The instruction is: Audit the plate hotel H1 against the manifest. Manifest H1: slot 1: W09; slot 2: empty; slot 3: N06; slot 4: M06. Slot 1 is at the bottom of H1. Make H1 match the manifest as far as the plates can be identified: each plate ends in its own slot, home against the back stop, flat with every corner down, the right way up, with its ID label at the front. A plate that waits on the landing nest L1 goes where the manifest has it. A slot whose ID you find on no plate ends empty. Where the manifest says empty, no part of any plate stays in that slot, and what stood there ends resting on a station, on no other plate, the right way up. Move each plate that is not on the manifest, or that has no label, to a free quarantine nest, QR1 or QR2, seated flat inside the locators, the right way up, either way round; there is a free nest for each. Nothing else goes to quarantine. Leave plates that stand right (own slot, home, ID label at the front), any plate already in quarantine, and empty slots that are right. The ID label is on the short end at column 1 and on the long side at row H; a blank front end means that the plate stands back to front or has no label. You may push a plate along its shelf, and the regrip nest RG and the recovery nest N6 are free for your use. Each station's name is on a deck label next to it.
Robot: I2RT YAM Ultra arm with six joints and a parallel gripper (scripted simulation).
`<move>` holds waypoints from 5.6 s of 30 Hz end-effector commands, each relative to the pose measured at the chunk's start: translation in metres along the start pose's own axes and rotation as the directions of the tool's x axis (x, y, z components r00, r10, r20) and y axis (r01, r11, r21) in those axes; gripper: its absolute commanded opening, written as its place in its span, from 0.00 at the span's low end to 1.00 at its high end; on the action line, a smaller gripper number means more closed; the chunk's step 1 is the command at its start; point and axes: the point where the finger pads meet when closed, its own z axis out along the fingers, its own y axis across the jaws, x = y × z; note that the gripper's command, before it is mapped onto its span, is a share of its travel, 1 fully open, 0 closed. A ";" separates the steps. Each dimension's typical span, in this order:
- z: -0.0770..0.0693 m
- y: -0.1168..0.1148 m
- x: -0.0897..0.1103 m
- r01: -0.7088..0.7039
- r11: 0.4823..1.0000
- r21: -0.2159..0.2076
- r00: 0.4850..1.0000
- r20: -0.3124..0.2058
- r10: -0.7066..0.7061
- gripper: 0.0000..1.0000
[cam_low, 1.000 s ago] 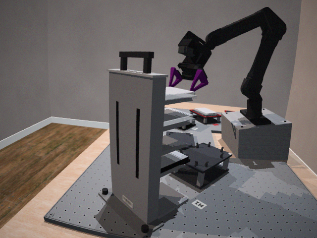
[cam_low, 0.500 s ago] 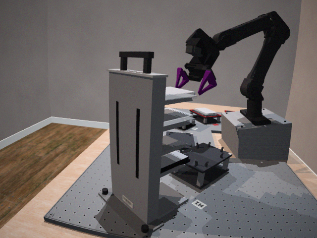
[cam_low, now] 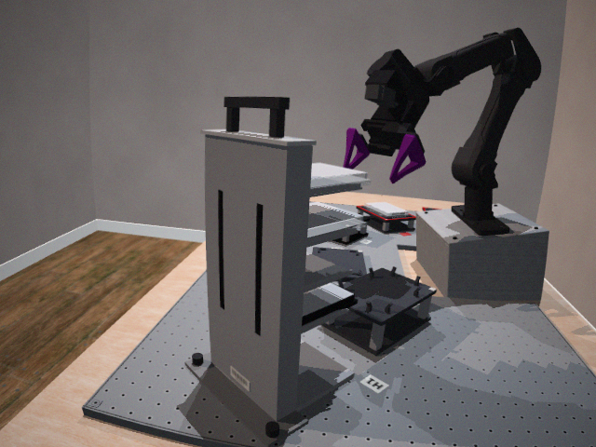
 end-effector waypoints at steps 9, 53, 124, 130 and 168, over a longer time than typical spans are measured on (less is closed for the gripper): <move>0.001 0.030 -0.016 -0.018 1.000 0.025 0.999 0.031 0.017 1.00; 0.058 0.074 0.022 -0.020 1.000 0.023 0.999 0.031 0.019 1.00; 0.113 0.074 0.075 -0.019 1.000 0.024 0.999 0.030 0.019 1.00; 0.115 0.074 0.073 -0.019 1.000 0.024 0.999 0.030 0.019 1.00; 0.145 0.072 0.042 -0.019 1.000 0.024 0.999 0.032 0.019 1.00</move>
